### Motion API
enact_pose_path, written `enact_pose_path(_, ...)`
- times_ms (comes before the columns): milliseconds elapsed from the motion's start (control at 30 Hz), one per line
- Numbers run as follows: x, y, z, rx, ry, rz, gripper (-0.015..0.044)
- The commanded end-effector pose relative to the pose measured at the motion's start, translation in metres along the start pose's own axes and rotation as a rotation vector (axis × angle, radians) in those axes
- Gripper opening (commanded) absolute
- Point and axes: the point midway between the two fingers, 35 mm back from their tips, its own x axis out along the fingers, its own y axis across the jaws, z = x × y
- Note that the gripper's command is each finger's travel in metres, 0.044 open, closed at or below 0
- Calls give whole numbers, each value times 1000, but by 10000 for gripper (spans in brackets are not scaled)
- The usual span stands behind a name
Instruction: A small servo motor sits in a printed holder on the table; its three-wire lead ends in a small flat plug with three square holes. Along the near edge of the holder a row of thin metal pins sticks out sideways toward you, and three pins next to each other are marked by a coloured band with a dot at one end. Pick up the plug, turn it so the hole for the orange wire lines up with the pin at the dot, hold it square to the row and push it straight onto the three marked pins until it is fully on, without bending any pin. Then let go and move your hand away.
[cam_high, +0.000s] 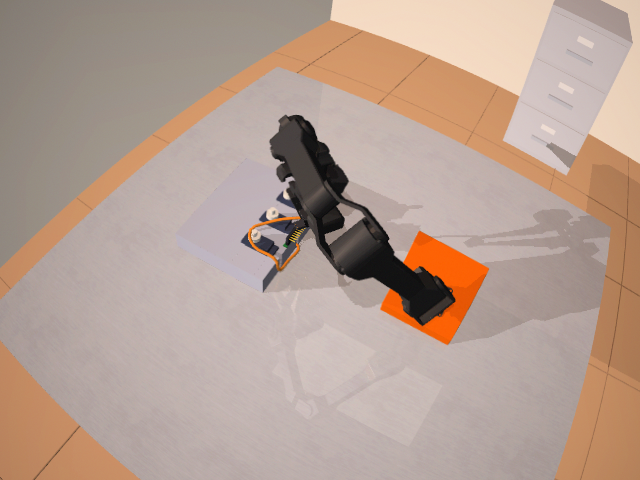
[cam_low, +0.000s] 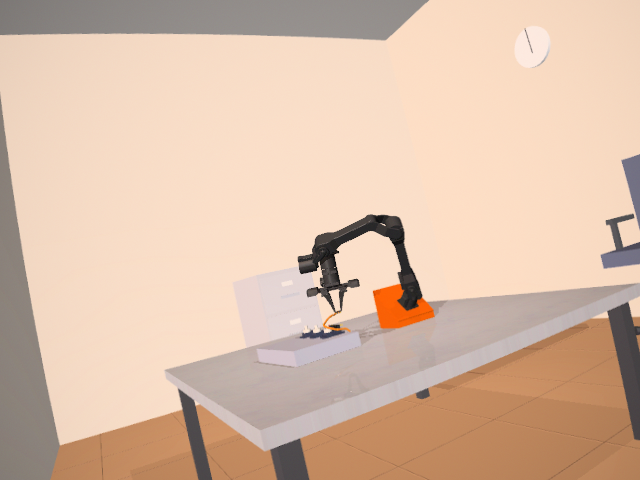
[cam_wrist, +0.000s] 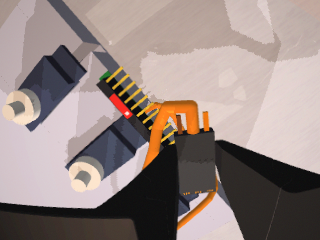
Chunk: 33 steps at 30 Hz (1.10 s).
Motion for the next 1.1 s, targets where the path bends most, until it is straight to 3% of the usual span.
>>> enact_pose_path(0, 0, -2, 11, 124, -8, 1, 0)
enact_pose_path(800, 5, -24, 63, 946, 0, -13, 0)
enact_pose_path(1067, 22, -24, 64, 969, 0, -13, 0)
